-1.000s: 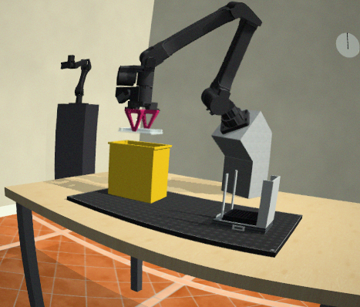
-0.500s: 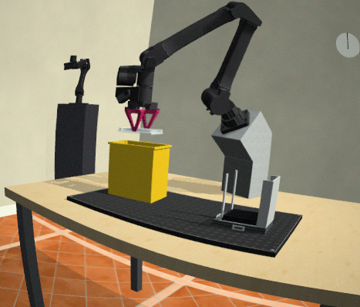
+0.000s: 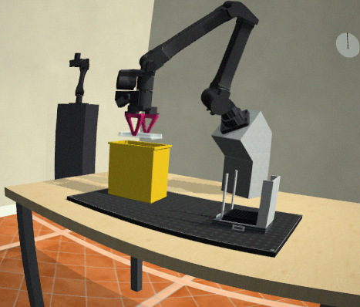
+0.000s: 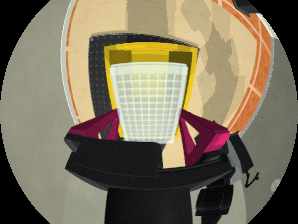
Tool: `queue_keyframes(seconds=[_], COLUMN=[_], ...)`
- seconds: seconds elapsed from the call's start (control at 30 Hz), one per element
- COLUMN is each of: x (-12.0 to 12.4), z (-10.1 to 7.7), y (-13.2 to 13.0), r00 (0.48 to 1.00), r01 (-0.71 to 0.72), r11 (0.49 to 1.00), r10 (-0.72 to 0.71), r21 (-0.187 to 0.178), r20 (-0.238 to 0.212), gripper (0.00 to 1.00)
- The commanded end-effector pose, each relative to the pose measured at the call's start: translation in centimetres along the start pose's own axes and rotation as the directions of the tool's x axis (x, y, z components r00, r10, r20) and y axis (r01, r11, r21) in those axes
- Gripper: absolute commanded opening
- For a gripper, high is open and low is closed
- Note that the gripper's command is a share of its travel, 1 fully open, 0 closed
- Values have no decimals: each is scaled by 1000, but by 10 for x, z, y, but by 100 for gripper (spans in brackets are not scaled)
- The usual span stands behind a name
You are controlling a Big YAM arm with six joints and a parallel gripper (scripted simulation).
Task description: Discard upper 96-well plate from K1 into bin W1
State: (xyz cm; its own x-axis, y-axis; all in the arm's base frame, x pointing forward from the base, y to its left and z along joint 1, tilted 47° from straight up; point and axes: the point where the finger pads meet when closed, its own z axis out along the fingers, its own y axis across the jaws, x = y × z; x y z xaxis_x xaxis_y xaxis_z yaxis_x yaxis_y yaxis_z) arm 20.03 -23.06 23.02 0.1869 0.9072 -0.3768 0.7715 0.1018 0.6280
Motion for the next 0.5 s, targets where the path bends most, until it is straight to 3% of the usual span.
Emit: queue_keyframes(seconds=[0.0, 0.47], x=[-1, -3], z=[11, 17], y=[1, -2], r00=[1000, 1000], r01=[-11, -18], r11=[1000, 1000], r10=[11, 18], r21=[-1, 3], r20=[-2, 6], gripper=[0, 0])
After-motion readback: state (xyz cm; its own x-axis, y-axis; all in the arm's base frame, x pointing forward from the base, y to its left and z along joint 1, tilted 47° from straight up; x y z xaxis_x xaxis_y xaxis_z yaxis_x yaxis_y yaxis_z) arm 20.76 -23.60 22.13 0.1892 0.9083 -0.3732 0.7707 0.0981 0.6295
